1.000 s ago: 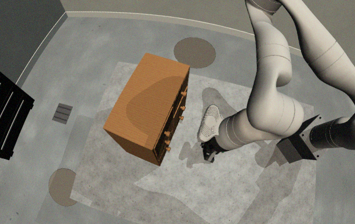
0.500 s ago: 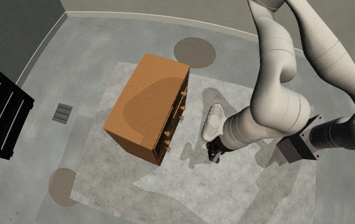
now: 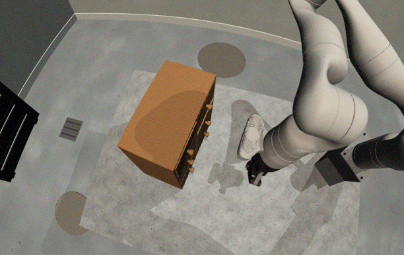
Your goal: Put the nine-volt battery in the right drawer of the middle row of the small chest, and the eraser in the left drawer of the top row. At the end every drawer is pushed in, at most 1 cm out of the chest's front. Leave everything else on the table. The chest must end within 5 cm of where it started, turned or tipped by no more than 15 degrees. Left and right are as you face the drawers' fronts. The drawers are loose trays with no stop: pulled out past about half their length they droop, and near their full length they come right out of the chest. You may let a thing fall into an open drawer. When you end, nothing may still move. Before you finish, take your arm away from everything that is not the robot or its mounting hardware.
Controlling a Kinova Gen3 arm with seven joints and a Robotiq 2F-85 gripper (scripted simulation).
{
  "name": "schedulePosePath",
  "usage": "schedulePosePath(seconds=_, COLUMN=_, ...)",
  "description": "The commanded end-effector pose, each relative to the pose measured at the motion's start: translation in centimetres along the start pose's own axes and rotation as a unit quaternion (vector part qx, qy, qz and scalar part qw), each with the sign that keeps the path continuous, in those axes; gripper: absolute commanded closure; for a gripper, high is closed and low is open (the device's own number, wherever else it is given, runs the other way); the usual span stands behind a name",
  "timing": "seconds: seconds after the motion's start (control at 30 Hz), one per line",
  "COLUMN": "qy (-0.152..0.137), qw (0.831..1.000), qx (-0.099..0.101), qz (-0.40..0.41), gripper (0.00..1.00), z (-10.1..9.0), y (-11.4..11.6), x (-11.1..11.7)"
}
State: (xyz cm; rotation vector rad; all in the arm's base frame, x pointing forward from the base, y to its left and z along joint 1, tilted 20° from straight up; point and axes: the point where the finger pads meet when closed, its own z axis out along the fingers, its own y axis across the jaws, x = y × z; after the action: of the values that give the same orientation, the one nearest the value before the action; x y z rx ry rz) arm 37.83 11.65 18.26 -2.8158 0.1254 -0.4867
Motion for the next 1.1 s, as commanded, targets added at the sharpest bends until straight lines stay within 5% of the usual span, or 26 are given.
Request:
schedulePosePath(seconds=0.0, qy=-0.002, qw=1.0, qx=-0.001, qz=0.002, gripper=1.0, z=-0.9, y=0.1, x=0.0)
schedulePosePath(seconds=0.57, qy=-0.049, qw=0.999, qx=-0.001, qz=0.002, gripper=1.0, z=-4.8, y=0.1, x=-2.4)
schedulePosePath(seconds=1.07, qy=-0.063, qw=0.998, qx=-0.001, qz=0.002, gripper=1.0, z=-6.0, y=0.1, x=-3.1)
